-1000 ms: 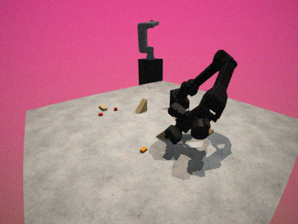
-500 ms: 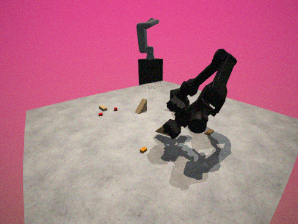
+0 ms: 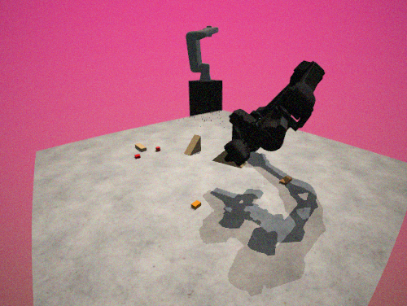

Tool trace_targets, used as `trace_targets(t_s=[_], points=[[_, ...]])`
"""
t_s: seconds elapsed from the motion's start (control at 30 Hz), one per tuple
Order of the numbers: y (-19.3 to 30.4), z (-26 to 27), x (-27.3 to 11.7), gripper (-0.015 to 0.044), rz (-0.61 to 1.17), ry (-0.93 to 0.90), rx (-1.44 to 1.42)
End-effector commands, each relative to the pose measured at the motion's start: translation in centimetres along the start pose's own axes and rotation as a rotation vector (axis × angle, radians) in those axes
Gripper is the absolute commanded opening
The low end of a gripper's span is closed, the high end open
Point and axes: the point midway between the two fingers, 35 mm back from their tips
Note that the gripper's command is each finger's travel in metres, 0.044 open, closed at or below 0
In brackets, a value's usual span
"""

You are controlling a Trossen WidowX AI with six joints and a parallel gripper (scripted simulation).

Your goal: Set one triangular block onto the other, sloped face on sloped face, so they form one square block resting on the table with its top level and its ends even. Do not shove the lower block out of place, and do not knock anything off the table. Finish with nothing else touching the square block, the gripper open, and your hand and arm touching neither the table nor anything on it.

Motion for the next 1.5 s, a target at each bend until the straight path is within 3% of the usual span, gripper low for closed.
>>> trace_targets(t_s=[0.0, 0.37, 0.93, 1.47], points=[[-0.4, 0.1, -0.9, 0.0000, 0.007, -0.012, -0.003], [-0.3, 0.0, -0.4, 0.0000, 0.010, 0.003, -0.019], [-0.8, -0.5, 0.9, 0.0000, 0.230, 0.088, -0.459], [-1.3, -0.6, 1.3, 0.0000, 0.480, 0.017, -0.847]])
Point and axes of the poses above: the point midway between the two fingers, 35 mm back from their tips, its own x axis out along the fingers, its own z axis across the jaws, y = z × x, and after that the axes turned 13 degrees about x, right-handed
